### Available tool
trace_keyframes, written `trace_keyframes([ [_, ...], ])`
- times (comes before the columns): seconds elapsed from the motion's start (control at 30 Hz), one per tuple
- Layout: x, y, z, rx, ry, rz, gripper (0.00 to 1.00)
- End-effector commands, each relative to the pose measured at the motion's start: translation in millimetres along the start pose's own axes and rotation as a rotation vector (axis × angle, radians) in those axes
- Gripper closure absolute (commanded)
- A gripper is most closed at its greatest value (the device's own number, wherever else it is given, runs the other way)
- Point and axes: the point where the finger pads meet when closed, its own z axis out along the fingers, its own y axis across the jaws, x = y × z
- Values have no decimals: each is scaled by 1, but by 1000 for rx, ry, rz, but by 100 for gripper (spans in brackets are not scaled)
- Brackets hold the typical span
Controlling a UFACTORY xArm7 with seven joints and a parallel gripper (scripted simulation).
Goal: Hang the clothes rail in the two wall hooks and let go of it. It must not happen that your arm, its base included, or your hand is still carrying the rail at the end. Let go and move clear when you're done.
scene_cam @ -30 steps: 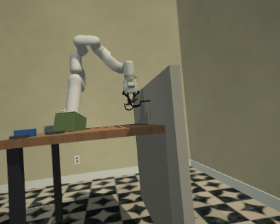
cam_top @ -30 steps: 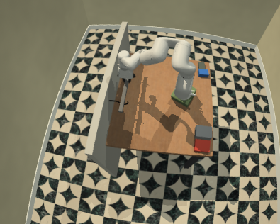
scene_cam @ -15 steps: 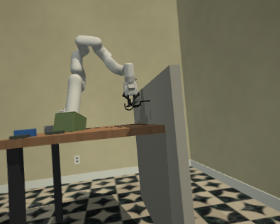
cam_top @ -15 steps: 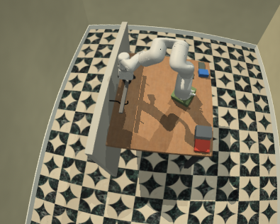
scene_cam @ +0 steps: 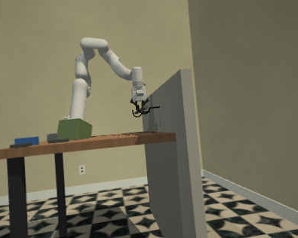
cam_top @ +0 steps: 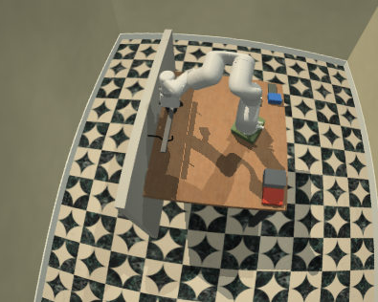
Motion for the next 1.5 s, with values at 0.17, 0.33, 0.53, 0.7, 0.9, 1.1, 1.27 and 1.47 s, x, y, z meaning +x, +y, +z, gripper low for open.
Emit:
trace_keyframes([
  [0.17, 0, -1, 4, 4, 1, 0, 100],
  [0.33, 0, -1, 7, 4, 1, 0, 100],
  [0.53, 0, -1, 10, 4, 1, 0, 100],
  [0.7, 0, -1, 11, 4, 1, 0, 100],
  [0.9, 0, -1, 12, 4, 1, 0, 100],
  [1.1, 0, -1, 11, 4, 1, 0, 100],
  [1.27, 0, -1, 11, 4, 1, 0, 100],
  [1.47, 0, -1, 11, 4, 1, 0, 100],
])
